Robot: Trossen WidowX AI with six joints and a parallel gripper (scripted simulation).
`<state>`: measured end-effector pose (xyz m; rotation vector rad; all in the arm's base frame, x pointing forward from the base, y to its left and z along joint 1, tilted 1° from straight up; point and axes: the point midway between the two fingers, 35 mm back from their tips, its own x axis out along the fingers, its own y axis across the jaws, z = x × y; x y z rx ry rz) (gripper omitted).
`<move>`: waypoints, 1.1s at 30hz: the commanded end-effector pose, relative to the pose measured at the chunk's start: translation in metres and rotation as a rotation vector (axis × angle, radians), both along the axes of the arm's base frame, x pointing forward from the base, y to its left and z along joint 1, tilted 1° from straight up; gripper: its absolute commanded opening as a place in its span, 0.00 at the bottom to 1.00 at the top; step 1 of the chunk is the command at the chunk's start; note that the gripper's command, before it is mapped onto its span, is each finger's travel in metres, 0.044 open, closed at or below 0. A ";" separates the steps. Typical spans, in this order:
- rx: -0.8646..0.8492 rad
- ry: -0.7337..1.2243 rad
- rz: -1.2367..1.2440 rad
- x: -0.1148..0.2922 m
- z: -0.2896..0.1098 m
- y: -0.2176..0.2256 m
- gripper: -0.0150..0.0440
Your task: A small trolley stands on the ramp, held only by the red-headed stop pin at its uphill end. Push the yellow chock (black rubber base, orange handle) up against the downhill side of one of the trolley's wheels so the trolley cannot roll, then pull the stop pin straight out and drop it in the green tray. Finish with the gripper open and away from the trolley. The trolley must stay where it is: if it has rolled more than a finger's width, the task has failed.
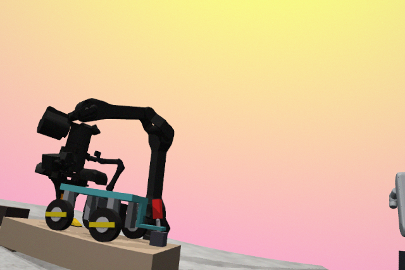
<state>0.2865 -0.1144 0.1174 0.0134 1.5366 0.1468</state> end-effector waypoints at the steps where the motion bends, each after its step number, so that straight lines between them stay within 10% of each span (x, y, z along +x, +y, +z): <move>1: 0.004 -0.006 -0.003 0.000 0.001 0.005 0.25; 33: 0.000 -0.001 -0.001 -0.005 0.002 0.027 0.25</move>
